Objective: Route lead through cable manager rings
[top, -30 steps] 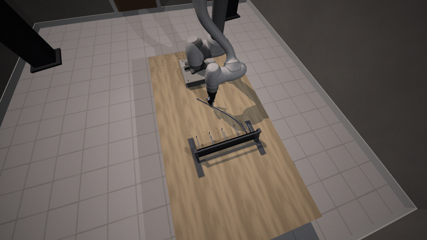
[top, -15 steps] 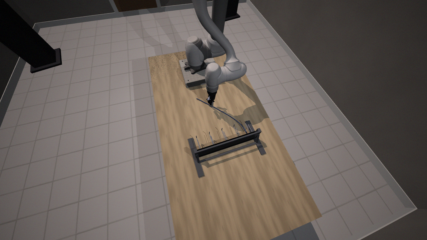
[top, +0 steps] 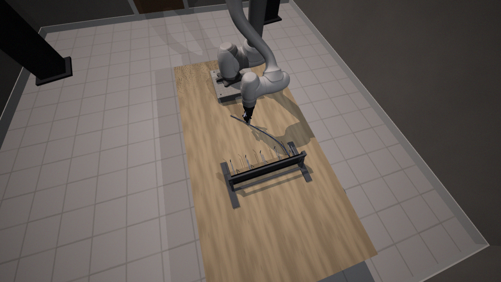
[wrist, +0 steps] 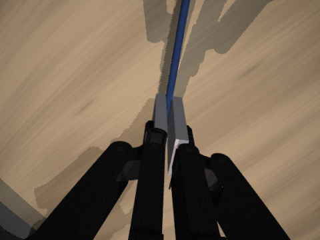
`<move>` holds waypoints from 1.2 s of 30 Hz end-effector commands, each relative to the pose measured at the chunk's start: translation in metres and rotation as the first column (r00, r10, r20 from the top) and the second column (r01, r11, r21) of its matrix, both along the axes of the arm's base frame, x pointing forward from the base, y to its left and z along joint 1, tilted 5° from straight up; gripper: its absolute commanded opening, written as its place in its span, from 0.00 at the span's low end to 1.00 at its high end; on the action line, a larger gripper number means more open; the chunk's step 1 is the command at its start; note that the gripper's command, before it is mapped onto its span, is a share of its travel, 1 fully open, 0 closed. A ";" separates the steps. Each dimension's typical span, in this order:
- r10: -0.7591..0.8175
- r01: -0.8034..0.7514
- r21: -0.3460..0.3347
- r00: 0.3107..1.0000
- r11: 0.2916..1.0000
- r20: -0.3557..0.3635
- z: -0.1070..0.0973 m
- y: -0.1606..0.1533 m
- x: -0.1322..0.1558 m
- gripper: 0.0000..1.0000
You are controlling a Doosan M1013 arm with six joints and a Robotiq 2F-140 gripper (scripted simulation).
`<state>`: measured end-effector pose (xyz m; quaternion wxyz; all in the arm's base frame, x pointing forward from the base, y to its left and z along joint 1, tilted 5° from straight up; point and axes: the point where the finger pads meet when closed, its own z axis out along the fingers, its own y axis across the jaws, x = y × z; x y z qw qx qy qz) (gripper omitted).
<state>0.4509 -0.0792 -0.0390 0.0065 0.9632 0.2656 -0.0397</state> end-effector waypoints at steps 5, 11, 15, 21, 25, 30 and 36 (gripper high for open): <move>0.000 0.000 0.000 1.000 1.000 0.000 0.009 0.000 0.001 0.00; 0.000 0.000 0.000 1.000 1.000 0.000 0.016 0.001 0.001 0.00; 0.000 0.000 0.000 1.000 1.000 0.000 0.018 0.001 0.001 0.00; 0.000 0.000 0.000 1.000 1.000 0.000 0.024 0.001 0.002 0.00; 0.000 0.000 0.000 1.000 1.000 0.000 0.026 0.001 0.002 0.00; 0.000 0.000 0.000 1.000 1.000 0.000 0.027 0.001 0.002 0.00; 0.000 0.000 0.000 1.000 1.000 0.000 0.027 0.001 0.002 0.00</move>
